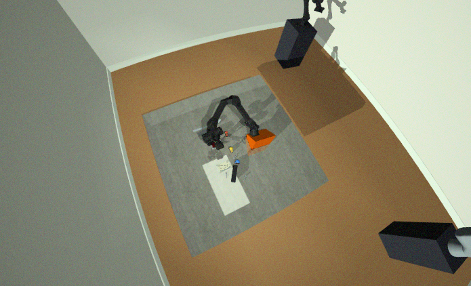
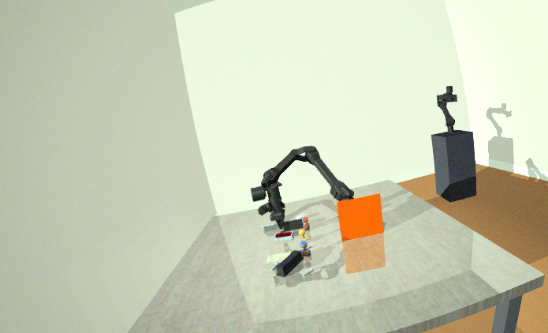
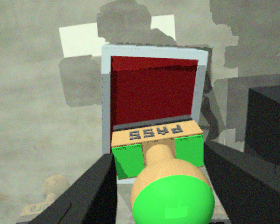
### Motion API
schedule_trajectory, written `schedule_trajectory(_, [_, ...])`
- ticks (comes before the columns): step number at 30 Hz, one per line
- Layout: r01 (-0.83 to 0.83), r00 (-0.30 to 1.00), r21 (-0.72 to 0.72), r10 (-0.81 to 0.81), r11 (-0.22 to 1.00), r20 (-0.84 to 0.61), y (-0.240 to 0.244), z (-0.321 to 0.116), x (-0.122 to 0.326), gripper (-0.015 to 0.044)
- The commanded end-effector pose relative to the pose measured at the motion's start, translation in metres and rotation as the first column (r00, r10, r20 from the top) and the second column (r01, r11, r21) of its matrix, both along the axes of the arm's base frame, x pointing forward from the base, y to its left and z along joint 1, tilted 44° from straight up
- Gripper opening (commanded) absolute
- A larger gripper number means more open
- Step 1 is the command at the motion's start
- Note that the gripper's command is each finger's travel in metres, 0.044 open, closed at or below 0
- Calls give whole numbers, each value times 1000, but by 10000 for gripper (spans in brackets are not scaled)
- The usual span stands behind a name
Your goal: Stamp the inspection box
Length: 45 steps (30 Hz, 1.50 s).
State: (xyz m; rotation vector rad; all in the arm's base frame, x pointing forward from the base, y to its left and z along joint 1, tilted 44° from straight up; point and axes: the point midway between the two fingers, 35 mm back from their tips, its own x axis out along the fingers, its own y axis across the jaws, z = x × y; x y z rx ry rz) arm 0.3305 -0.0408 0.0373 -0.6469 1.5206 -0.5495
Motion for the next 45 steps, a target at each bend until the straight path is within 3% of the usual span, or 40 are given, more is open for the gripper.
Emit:
schedule_trajectory(1, [-3,1000,-3,3,1000,-3,-3,-2,0,0])
schedule_trajectory(45, [1,1000,-4,-1,1000,1,-16,-15,-1,0])
